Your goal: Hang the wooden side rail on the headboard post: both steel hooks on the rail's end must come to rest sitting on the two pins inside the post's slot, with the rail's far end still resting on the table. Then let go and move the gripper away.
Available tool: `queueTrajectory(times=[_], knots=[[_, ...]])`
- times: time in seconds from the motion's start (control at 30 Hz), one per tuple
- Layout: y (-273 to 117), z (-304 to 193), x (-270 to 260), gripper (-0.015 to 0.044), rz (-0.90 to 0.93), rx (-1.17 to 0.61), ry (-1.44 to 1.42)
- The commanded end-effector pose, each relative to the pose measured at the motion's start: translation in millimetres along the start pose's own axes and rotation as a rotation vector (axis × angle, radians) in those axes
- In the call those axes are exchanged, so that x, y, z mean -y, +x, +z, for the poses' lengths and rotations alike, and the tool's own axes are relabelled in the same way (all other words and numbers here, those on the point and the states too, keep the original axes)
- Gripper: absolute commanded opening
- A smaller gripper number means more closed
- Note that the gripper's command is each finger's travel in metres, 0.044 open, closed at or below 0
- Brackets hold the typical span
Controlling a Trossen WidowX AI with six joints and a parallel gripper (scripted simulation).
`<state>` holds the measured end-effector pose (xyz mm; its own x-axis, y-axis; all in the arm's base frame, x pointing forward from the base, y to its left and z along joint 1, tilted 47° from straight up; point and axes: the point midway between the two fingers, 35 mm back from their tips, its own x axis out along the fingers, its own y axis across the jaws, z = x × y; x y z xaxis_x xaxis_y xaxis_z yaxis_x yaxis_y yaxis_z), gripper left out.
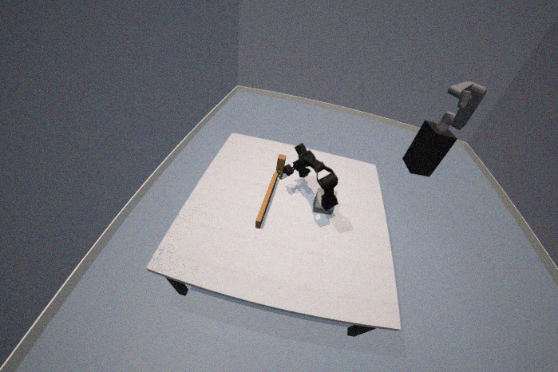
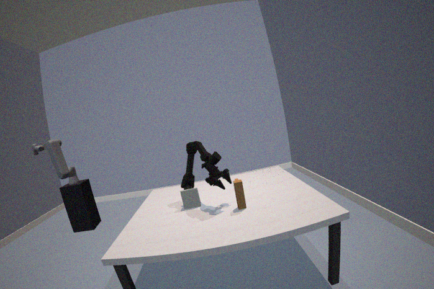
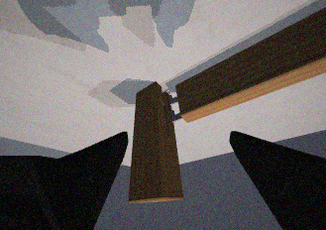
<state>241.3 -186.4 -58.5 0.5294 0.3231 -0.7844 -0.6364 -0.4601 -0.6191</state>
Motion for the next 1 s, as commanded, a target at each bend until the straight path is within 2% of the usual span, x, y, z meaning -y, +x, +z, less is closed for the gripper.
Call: queueTrajectory(times=[0.0, 0.2, 0.97], knots=[[0.1, 1.2, 0.3, 0.044, -0.006, 0.004, -0.003], [0.4, 1.4, 0.5, 0.044, 0.0, 0.004, 0.032], [8.5, 7.0, 8.0, 0.044, 0.14, -0.15, 1.243]])
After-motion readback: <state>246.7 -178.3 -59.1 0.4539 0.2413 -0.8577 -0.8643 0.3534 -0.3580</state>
